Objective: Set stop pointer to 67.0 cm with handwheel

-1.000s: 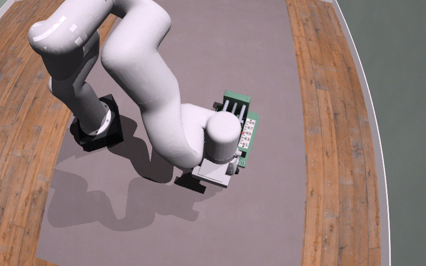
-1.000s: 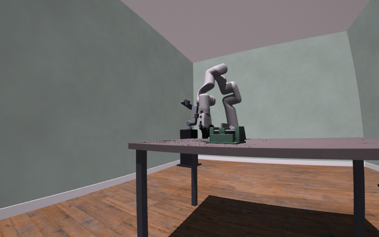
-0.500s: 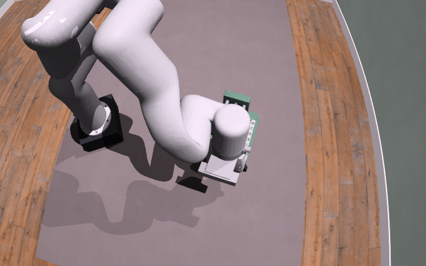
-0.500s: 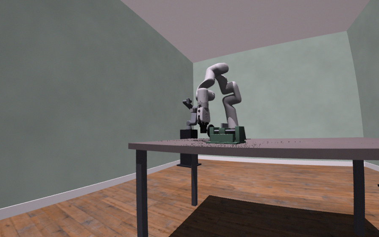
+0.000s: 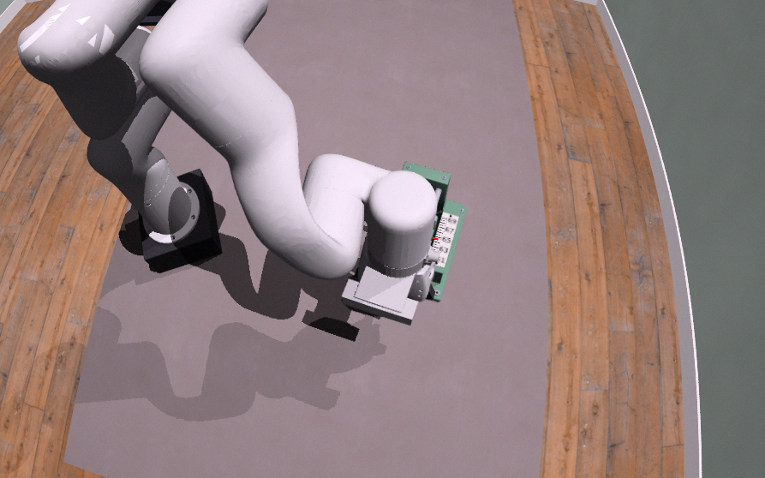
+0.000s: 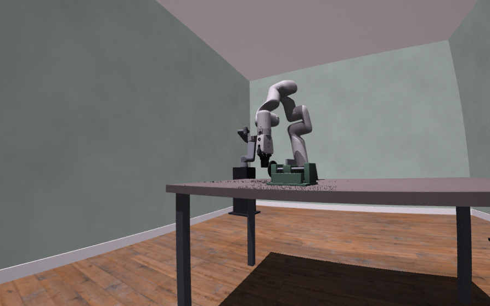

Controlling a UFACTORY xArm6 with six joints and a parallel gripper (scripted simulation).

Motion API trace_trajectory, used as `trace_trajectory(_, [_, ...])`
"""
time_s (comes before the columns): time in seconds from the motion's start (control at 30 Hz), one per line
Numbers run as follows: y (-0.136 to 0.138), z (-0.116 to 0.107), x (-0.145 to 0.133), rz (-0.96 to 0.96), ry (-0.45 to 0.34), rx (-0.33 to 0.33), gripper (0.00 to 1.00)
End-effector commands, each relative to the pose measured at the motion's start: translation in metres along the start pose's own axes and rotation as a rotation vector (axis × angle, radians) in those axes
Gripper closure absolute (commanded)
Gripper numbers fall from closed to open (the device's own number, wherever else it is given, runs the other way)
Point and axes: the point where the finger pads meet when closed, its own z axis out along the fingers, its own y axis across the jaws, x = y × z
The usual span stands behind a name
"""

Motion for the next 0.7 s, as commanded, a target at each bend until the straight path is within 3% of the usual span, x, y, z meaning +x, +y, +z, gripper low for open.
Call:
trace_trajectory(0.0, [0.006, -0.003, 0.0, 0.0, 0.0, 0.0, 0.94])
trace_trajectory(0.37, [0.027, -0.002, 0.0, 0.0, 0.0, 0.0, 0.94])
trace_trajectory(0.67, [0.044, 0.014, 0.0, 0.0, 0.0, 0.0, 0.94])
